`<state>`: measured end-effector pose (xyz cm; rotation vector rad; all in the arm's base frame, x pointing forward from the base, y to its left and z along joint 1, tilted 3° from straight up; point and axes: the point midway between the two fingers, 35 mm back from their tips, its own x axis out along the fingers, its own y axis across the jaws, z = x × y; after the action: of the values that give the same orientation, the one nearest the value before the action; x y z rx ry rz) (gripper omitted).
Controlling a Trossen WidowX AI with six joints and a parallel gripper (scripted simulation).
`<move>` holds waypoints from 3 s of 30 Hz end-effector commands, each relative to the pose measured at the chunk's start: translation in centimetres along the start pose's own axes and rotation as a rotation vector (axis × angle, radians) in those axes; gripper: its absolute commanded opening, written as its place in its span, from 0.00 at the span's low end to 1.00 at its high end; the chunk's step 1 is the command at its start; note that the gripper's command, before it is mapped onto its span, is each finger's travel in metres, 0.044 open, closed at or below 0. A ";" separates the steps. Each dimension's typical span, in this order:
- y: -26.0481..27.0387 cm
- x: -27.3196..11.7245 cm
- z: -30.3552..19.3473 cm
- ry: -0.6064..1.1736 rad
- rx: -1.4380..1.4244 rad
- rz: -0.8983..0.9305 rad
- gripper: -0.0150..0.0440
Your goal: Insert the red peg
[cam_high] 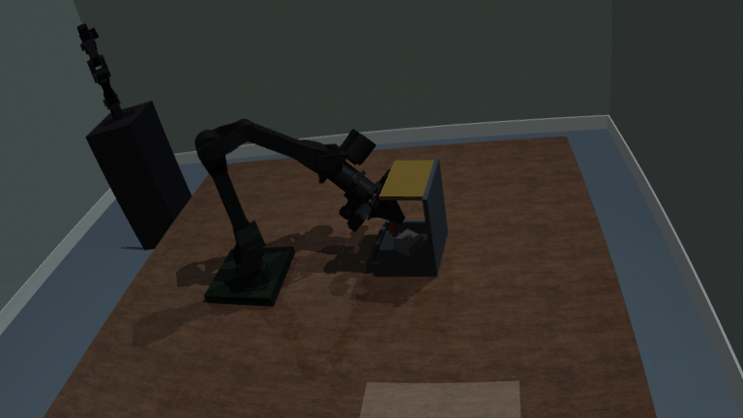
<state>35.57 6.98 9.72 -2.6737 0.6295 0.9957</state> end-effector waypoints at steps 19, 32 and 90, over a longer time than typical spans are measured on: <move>-0.1 1.0 -1.0 0.001 -0.002 -0.005 0.25; -0.2 1.5 -1.4 0.002 -0.002 -0.005 0.25; -1.0 3.7 -0.4 0.003 -0.002 -0.006 0.25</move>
<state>38.88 6.54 8.46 -2.6762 0.6199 0.9741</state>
